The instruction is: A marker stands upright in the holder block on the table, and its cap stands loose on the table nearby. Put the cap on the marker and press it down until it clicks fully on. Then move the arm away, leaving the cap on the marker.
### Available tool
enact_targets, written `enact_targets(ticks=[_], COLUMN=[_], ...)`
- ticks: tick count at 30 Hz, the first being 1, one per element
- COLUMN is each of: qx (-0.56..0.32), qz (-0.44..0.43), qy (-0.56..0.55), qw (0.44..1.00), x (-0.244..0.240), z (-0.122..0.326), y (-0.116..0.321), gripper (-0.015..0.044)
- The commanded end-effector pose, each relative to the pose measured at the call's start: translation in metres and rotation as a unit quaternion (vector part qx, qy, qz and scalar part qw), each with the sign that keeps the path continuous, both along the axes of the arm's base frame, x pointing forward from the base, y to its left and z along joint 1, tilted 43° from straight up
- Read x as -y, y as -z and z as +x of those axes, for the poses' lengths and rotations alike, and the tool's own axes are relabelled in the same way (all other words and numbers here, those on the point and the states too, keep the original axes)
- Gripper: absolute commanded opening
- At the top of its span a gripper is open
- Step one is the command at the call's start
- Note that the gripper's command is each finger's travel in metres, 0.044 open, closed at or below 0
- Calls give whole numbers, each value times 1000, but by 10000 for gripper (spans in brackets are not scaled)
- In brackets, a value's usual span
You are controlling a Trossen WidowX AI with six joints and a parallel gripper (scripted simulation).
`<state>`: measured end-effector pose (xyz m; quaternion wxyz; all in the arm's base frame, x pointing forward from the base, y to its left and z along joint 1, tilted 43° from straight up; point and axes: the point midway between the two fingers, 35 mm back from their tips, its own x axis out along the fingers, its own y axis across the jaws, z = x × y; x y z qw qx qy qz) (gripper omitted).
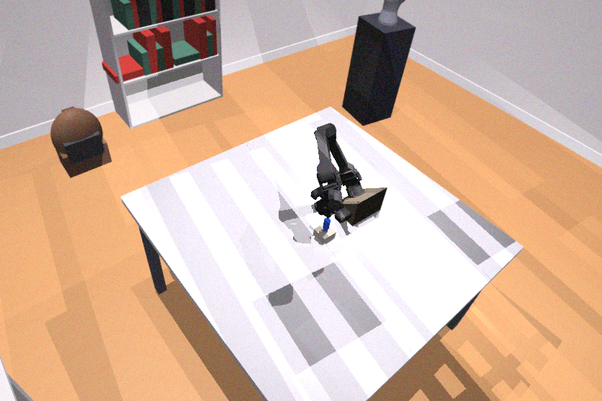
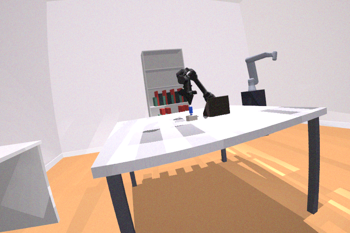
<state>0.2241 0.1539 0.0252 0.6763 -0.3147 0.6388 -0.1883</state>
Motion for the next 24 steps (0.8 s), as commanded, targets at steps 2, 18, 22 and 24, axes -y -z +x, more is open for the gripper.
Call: enact_targets(ticks=[2,18,22,24], qx=[0,3,3,3], qz=[-1,3,3,4], qy=[-4,-3,-3,-3], qw=[1000,1000,1000,1000], x=[5,12,12,6], z=[1,4,4,4], y=[5,16,16,11], gripper=[0,0,0,0])
